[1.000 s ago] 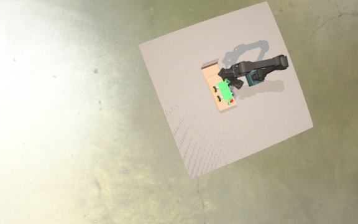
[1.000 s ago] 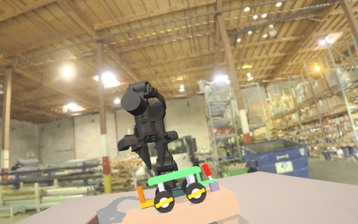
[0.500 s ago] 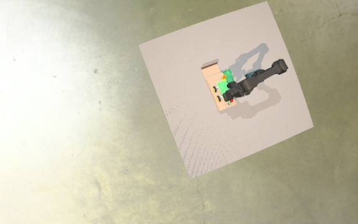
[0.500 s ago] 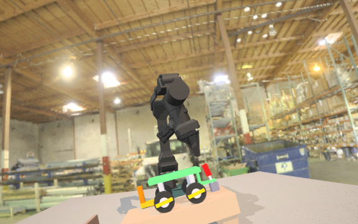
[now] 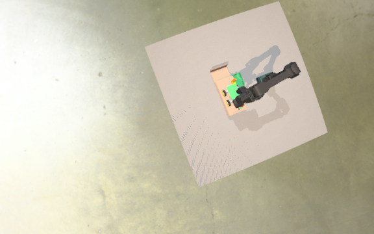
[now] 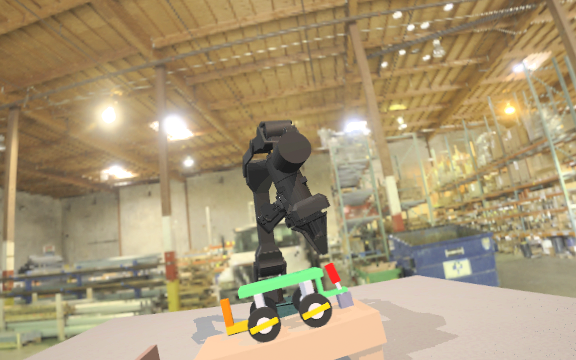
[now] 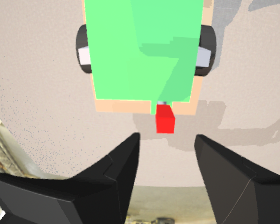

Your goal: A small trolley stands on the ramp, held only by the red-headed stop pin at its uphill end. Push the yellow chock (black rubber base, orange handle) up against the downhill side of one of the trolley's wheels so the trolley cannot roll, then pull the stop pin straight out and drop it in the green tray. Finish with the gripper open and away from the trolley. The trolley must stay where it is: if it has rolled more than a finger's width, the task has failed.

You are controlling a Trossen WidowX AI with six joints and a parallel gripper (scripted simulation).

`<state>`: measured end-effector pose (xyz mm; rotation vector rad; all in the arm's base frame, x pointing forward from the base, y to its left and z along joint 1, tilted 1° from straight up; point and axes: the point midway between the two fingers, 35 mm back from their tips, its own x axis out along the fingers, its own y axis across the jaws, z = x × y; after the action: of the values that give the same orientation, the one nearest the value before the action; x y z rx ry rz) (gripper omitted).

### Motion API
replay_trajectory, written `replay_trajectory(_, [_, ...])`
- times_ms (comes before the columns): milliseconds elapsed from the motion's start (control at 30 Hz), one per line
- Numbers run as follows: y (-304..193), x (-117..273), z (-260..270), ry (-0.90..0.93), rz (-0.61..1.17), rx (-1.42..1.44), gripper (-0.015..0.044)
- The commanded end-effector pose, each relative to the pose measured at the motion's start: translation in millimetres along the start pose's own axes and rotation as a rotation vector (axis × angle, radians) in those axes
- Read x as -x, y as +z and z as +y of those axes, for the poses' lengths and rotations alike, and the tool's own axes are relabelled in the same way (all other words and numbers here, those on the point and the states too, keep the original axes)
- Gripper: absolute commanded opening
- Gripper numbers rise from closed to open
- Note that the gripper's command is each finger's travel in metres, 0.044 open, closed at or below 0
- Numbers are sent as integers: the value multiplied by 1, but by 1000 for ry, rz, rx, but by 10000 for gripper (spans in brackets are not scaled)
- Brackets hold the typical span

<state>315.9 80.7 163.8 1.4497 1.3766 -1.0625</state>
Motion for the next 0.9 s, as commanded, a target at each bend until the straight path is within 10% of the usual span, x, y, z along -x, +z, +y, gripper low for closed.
replay_trajectory(0, [0,-8,0,-5,3,1,190])
replay_trajectory(867, [-1,-38,0,-4,4,1,190])
